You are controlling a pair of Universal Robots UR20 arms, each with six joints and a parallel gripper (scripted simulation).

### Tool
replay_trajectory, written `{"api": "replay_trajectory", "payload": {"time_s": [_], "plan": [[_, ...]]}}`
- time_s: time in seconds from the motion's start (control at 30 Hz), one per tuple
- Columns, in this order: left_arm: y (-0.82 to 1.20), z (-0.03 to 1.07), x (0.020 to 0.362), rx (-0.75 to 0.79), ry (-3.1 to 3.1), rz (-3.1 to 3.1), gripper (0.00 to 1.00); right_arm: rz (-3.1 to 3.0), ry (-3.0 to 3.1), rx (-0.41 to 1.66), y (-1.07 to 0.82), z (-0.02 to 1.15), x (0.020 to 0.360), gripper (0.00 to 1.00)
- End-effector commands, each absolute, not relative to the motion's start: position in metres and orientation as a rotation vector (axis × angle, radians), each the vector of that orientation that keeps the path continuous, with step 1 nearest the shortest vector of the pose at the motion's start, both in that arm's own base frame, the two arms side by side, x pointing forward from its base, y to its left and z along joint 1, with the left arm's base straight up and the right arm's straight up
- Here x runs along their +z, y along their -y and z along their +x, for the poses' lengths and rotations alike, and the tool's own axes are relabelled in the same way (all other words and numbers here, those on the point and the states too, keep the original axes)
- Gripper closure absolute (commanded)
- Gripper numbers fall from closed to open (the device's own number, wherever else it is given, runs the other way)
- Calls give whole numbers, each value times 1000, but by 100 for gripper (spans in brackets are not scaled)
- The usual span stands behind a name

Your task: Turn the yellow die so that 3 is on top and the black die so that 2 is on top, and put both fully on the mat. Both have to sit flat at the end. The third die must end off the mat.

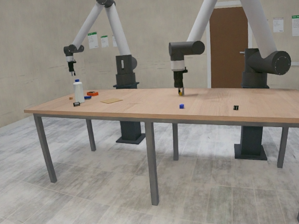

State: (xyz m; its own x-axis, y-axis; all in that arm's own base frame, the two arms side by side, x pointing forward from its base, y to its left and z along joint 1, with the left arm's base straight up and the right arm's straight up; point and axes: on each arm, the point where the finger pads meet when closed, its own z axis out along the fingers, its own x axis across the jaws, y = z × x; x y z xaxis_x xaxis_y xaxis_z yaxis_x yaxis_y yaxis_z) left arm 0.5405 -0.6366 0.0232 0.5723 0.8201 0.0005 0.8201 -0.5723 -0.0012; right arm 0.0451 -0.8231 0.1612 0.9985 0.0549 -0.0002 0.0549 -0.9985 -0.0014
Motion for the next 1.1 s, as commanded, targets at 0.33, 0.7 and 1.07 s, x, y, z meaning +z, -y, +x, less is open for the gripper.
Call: {"api": "replay_trajectory", "payload": {"time_s": [0.33, 0.7, 1.07], "plan": [[637, 541, 20, 0, 1453, -2785, 21, -3140, 86, 0, 824, 45, 162, 0], [637, 541, 20, 0, 1453, -2785, 21, -3140, 86, 0, 824, 45, 162, 0], [637, 541, 20, 0, 1453, -2785, 51, -3140, 86, 0, 824, 45, 162, 0]]}}
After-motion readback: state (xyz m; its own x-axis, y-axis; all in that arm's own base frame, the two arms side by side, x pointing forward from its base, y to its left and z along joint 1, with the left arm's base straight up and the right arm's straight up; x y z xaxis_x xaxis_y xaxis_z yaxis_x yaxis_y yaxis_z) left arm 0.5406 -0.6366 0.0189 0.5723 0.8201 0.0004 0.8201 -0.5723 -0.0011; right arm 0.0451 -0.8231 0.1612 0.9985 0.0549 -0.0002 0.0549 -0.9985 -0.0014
